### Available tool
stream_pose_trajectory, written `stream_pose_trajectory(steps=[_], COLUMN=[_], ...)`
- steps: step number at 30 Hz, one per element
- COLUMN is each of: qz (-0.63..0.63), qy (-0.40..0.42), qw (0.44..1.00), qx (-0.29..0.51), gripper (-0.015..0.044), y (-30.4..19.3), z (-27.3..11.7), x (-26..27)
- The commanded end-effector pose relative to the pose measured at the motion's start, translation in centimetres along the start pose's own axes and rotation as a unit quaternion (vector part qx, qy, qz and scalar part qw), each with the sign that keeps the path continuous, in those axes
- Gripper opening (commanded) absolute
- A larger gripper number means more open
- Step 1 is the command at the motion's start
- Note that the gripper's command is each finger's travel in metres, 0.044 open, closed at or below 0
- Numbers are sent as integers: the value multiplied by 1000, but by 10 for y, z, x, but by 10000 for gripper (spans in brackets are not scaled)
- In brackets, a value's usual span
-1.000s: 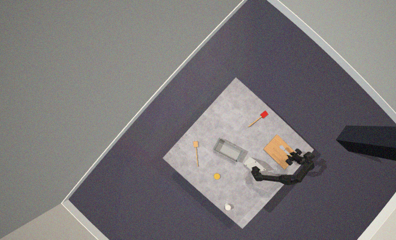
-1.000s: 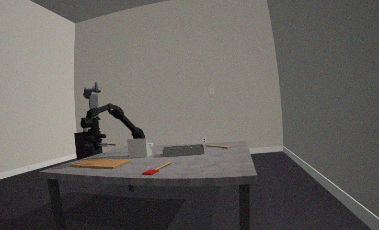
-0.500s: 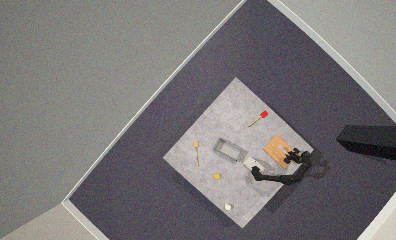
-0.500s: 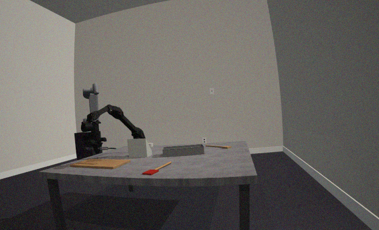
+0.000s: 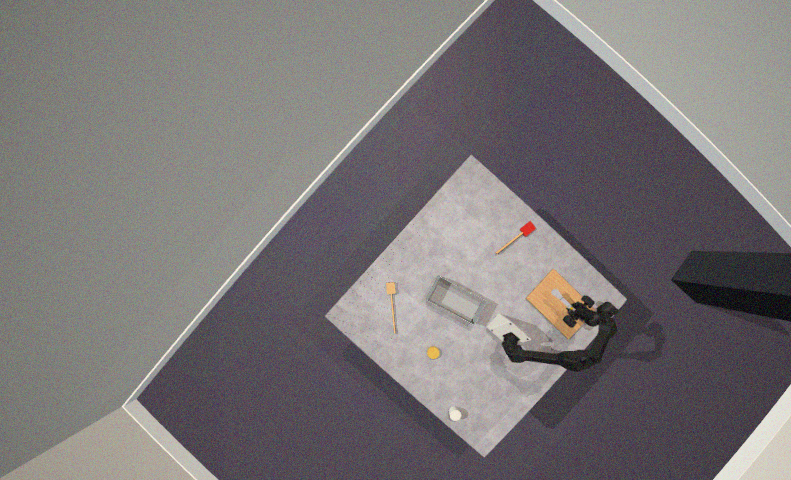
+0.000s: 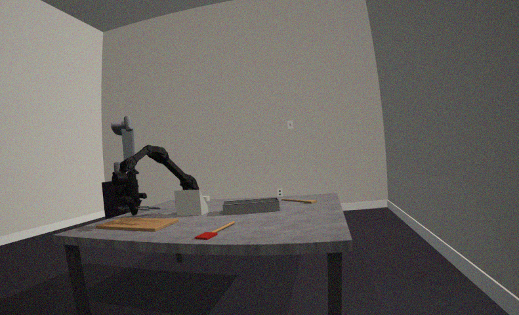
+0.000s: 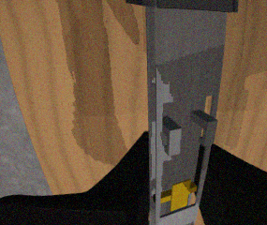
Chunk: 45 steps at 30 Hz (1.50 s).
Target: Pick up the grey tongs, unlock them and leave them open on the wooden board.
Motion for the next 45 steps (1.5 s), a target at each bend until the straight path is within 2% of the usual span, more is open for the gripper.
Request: stream_pose_trajectory(steps=[1, 8, 30, 34, 37, 45], qz=[-1, -1, 0, 0, -1, -2], qy=[2, 2, -1, -1, -2, -3], qw=[1000, 1000, 1000, 1000, 1000, 1000], qx=[-3, -3, 0, 0, 0, -1], gripper=[-150, -150, 427, 440, 440, 440], y=[0, 0, -1, 0, 2, 4], z=[5, 9, 9, 4, -15, -83], x=[0, -1, -2, -6, -23, -108])
Point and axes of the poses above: the point midway between the two fingers, 35 mm back from their tips, its own z axis out along the fingers, its own x axis across the jaws, y = z × x, the point moved 6 cm from there along -z, back along the fingers
